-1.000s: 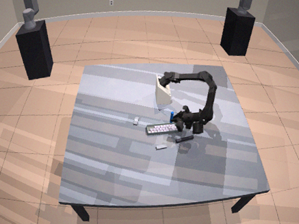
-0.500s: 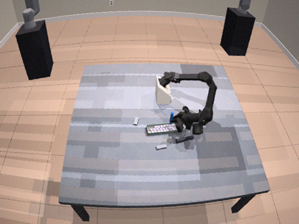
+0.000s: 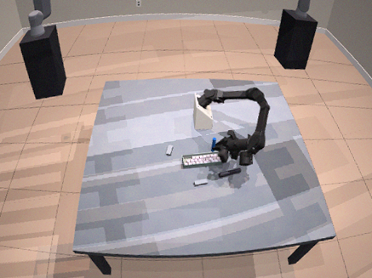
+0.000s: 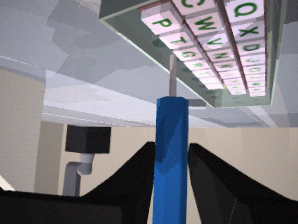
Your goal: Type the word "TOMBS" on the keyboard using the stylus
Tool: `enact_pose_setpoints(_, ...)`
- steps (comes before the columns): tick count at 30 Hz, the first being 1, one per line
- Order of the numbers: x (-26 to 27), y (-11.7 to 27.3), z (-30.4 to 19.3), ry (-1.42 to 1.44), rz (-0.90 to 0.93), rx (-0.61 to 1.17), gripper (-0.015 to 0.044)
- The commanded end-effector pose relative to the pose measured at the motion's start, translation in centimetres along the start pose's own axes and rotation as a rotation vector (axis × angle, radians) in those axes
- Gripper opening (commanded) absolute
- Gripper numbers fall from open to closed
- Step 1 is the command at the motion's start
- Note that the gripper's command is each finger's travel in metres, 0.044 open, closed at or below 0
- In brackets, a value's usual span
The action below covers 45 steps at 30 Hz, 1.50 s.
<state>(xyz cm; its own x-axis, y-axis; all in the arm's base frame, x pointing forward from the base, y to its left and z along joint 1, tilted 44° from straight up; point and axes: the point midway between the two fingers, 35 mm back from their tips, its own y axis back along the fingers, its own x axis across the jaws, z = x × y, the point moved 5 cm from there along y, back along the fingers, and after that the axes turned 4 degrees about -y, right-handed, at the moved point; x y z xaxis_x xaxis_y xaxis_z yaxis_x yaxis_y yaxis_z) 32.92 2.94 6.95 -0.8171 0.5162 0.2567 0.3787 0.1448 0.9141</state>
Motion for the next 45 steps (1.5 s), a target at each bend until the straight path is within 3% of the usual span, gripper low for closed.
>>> enact_pose_setpoints(1, -0.2, 1.1, -1.9, -0.003, -0.007, 0.000, 0.0081)
enact_pose_setpoints(7, -0.2, 1.2, -2.0, -0.010, -0.006, -0.005, 0.0085)
enact_pose_setpoints(14, -0.2, 1.2, -2.0, -0.010, -0.006, -0.005, 0.0038)
enact_pose_setpoints(16, -0.5, 1.1, -2.0, -0.010, -0.007, -0.005, 0.0000)
enact_pose_setpoints(28, -6.8, -1.5, -3.7, -0.006, -0.011, 0.004, 0.0000)
enact_pose_setpoints(45, -6.8, -2.5, -2.1, -0.005, -0.010, 0.004, 0.0000)
